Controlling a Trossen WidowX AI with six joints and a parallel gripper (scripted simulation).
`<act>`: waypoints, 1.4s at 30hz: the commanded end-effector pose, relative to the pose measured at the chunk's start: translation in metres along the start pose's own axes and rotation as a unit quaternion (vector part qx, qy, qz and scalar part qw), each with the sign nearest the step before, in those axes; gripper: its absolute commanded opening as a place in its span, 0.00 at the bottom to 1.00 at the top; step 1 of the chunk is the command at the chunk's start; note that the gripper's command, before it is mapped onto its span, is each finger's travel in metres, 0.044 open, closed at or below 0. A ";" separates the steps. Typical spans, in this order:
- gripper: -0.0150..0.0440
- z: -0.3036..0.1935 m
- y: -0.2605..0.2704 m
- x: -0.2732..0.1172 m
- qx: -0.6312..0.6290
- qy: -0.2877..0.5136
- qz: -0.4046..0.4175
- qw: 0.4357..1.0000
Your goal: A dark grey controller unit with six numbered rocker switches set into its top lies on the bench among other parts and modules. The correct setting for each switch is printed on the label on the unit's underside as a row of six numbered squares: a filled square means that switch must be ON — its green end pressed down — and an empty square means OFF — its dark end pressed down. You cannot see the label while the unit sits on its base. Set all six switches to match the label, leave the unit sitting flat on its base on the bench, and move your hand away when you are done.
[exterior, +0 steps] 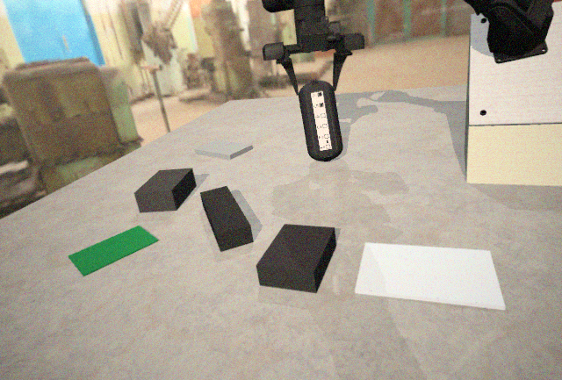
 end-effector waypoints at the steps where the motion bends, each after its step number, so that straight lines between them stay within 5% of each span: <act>1: 0.83 -0.004 0.001 0.006 0.005 0.003 0.008 1.000; 42: 0.83 -0.031 -0.004 0.018 0.004 0.021 0.004 1.000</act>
Point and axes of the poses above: the point midway between the two fingers, 35 mm back from their tips, its own x axis out along the fingers, its own y axis across the jaws, z = x × y, the point moved 5 cm from there along -x, back along the fingers, and after that the axes turned 11 degrees about x, right-handed, at the moved point
